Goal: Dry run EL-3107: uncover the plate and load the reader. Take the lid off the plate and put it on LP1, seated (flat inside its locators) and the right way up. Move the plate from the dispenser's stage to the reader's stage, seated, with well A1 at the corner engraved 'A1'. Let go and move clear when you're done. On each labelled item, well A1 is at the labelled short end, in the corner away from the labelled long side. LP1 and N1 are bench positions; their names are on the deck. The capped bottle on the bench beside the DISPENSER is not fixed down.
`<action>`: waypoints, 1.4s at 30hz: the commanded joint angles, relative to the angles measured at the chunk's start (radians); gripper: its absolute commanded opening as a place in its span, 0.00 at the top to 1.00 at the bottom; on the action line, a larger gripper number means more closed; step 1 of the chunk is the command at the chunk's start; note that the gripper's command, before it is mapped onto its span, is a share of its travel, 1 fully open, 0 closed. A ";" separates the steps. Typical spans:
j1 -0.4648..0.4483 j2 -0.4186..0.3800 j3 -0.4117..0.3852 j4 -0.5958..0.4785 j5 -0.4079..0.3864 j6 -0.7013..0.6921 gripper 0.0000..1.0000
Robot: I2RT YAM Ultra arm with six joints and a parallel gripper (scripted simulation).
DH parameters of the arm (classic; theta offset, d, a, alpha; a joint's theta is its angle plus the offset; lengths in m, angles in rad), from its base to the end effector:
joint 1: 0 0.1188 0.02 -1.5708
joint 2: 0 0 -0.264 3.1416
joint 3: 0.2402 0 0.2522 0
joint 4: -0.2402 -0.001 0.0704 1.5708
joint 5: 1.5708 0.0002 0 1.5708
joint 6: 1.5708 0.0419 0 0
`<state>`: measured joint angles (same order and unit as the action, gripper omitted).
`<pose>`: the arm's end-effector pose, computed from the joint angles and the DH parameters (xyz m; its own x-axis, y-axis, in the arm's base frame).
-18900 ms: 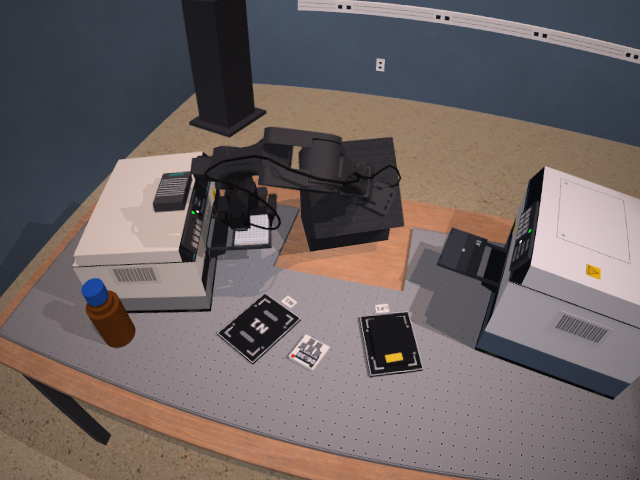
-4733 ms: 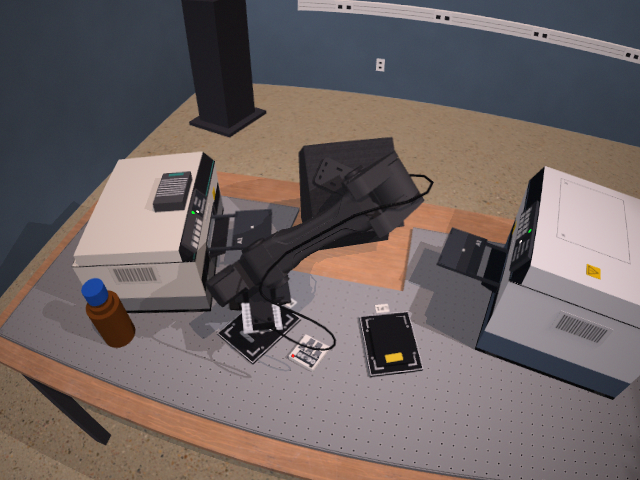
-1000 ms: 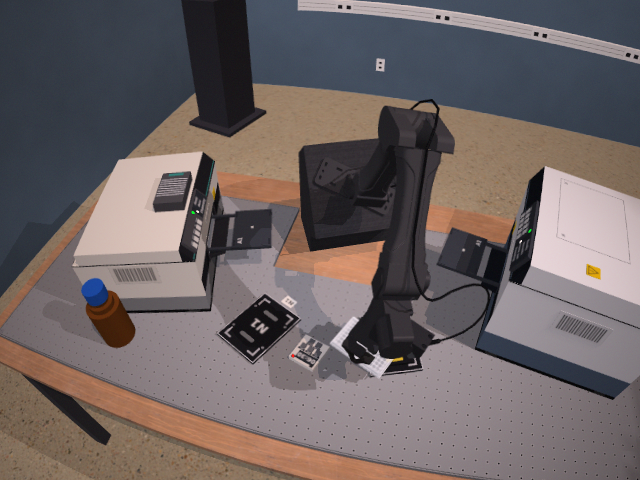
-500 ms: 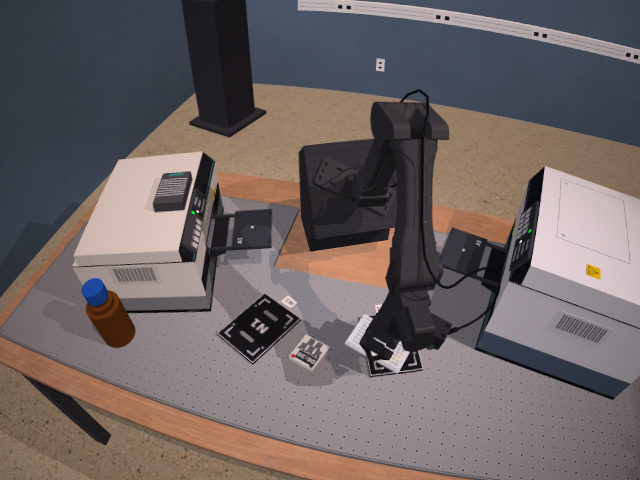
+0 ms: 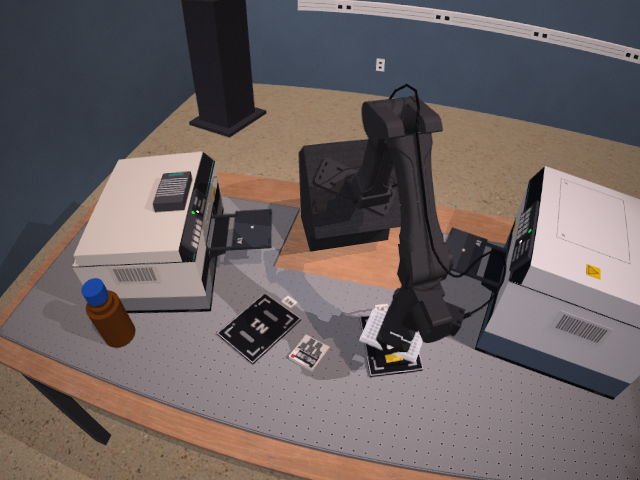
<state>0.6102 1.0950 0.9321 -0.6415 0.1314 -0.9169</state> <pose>0.1894 0.1270 0.2922 0.0327 -0.9373 -0.3470 -0.7689 0.1982 -0.6079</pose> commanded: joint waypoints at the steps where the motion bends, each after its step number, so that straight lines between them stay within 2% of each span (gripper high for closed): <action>1: 0.036 -0.041 -0.009 -0.023 0.032 -0.023 0.14; 7: 0.080 -0.051 -0.025 -0.030 0.055 -0.025 0.14; 8: 0.094 -0.056 -0.001 -0.032 0.062 -0.026 0.14; 10: 0.114 -0.060 -0.039 -0.035 0.072 -0.035 0.14; 22: 0.253 -0.096 -0.075 -0.055 0.140 -0.058 0.14; 24: 0.253 -0.096 -0.075 -0.055 0.140 -0.058 0.14; 25: 0.267 -0.102 -0.038 -0.057 0.148 -0.058 0.14; 27: 0.289 -0.107 -0.085 -0.060 0.159 -0.065 0.14; 39: 0.438 -0.143 -0.124 -0.084 0.231 -0.088 0.14; 41: 0.438 -0.143 -0.124 -0.084 0.231 -0.088 0.14; 42: 0.454 -0.148 -0.087 -0.086 0.239 -0.086 0.14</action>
<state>1.0389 0.9806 0.8169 -0.7128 0.3458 -0.9905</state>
